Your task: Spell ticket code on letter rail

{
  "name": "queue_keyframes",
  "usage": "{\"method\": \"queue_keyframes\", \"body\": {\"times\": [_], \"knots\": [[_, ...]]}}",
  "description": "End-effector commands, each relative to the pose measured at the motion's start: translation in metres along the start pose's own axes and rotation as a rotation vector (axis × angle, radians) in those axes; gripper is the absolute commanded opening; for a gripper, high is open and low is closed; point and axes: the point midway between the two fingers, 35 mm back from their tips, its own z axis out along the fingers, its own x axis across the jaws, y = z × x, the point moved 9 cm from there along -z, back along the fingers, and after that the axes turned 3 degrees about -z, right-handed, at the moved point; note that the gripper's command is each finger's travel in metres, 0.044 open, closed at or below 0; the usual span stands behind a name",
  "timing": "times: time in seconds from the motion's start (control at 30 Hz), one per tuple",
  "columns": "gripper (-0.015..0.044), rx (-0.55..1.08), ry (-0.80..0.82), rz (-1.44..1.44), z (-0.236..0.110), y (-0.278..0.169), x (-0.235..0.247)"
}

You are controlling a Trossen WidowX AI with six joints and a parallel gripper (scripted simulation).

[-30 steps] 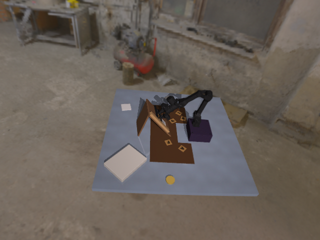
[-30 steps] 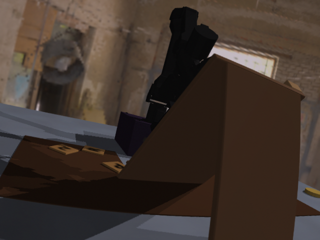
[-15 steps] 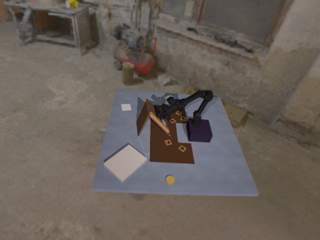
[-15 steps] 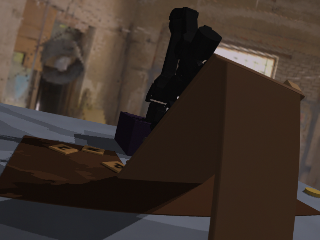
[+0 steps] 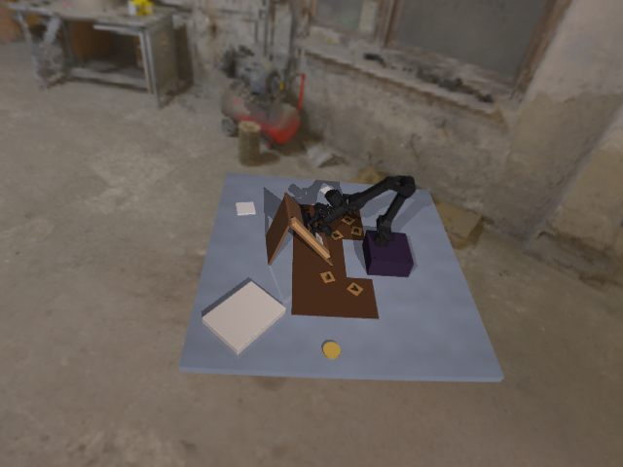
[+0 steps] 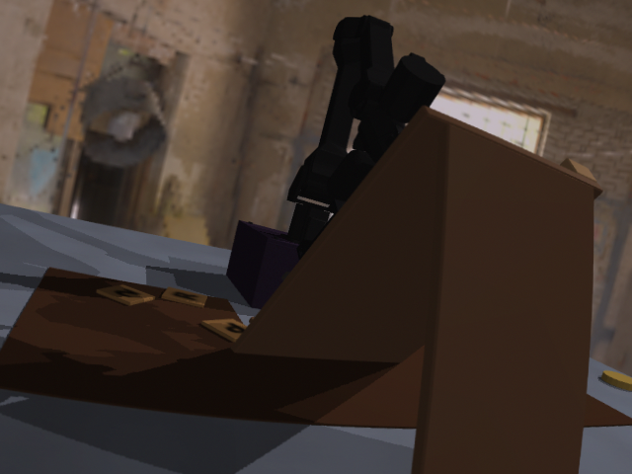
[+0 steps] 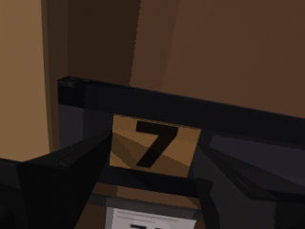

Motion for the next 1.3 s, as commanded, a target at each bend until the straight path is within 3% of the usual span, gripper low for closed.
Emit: {"method": "queue_keyframes", "body": {"times": [0.0,0.4,0.77,1.27], "knots": [[0.0000,-0.003,-0.005,0.005,0.000,0.000,0.002],[0.0000,-0.003,-0.004,0.006,0.000,0.001,0.009],[0.0289,-0.002,-0.004,0.005,-0.004,0.000,0.008],[0.0295,-0.001,-0.004,0.005,-0.018,0.000,0.007]]}}
